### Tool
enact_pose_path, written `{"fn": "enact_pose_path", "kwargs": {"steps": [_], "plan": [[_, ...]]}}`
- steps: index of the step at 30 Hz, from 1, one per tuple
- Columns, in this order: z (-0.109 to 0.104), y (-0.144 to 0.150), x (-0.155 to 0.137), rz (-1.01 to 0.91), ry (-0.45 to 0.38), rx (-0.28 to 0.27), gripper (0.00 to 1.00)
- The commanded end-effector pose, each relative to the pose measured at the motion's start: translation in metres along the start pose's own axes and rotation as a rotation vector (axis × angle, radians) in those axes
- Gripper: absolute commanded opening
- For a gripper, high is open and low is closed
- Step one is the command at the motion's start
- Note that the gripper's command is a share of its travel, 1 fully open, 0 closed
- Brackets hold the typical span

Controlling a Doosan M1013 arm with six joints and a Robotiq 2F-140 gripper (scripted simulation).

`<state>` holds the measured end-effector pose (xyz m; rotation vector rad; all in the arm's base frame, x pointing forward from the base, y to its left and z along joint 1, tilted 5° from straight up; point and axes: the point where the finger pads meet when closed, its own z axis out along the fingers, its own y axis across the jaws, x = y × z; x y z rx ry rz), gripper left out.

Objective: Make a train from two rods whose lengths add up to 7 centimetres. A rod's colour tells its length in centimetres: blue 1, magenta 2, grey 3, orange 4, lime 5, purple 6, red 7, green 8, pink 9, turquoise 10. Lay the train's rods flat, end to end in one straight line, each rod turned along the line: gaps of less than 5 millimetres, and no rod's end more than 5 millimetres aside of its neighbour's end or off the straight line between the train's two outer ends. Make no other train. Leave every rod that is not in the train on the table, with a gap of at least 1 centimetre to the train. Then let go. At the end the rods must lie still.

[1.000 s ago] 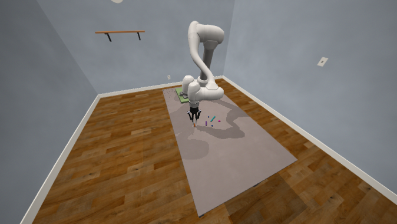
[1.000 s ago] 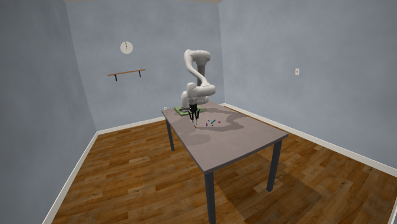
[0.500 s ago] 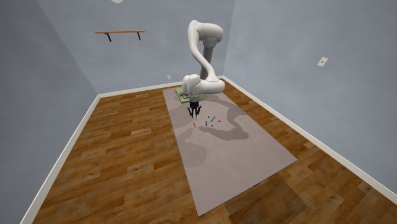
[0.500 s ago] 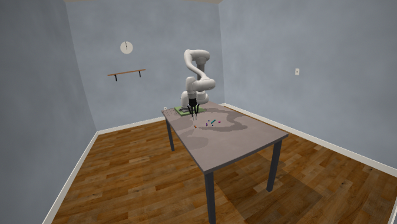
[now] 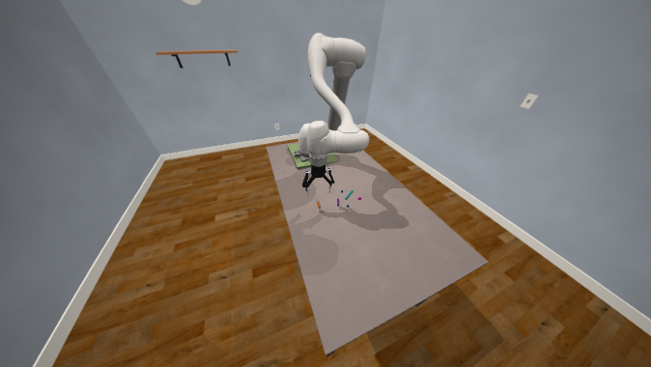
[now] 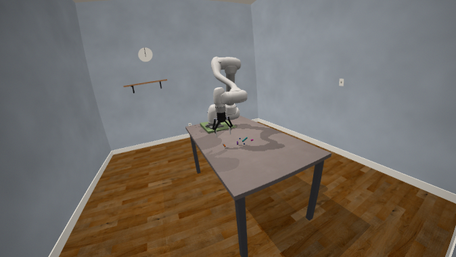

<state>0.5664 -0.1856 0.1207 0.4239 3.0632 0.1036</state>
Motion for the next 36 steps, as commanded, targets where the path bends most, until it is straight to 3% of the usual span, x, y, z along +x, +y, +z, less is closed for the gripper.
{"fn": "enact_pose_path", "kwargs": {"steps": [1,15,28,36], "plan": [[0.000,0.000,0.000,0.000,0.000,0.000,1.00],[-0.004,0.000,0.000,0.000,0.000,0.000,1.00],[-0.056,0.000,0.000,0.000,0.000,0.000,1.00],[-0.073,0.000,0.000,0.000,0.000,0.000,1.00]]}}
